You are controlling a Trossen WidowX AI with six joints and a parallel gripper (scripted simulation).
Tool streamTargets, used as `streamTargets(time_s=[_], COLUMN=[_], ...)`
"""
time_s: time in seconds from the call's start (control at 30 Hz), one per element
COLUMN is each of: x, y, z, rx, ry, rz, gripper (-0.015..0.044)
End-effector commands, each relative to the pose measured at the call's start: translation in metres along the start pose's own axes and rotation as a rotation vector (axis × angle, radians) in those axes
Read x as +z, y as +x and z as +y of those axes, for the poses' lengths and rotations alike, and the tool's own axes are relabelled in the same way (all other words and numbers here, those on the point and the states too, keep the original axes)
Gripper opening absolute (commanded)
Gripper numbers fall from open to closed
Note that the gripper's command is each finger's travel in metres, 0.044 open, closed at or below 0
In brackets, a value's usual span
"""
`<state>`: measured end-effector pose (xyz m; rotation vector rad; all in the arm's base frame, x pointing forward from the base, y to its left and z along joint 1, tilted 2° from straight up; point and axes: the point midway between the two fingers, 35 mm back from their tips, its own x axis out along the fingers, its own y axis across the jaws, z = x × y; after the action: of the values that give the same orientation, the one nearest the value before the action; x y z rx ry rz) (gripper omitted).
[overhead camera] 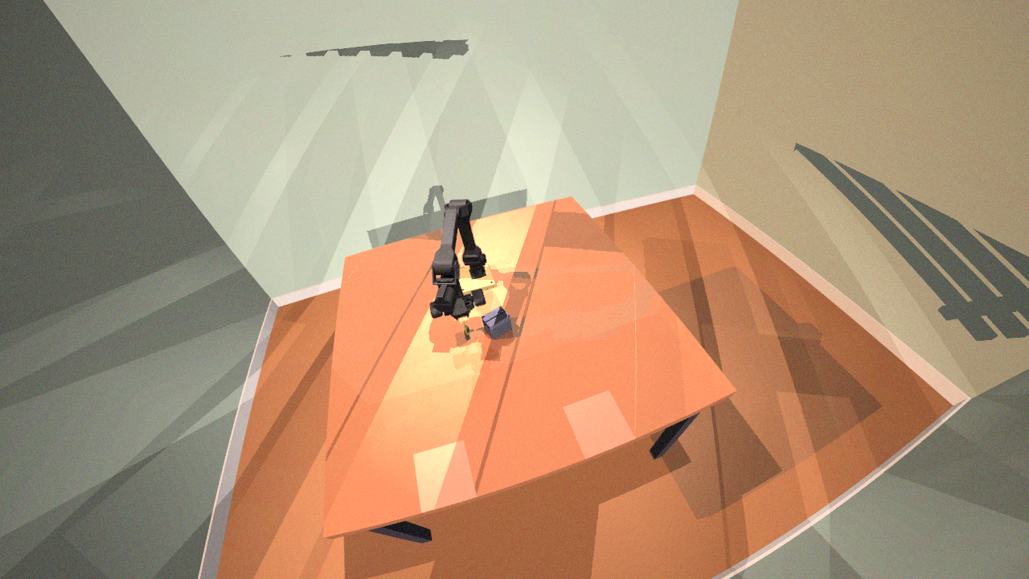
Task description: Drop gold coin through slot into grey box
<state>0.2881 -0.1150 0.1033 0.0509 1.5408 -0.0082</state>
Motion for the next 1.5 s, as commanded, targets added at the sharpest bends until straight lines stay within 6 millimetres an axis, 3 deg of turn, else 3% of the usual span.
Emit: streamTargets(time_s=[0.0,1.4,1.47], x=[0.0,-0.001,-0.001], y=[0.01,0.074,0.074], z=[0.0,-0.002,-0.002], rx=[-0.005,-0.005,-0.005], ry=[0.002,0.002,0.002], rz=[-0.003,-0.002,-0.002], gripper=[0.0161,0.0161,0.0108])
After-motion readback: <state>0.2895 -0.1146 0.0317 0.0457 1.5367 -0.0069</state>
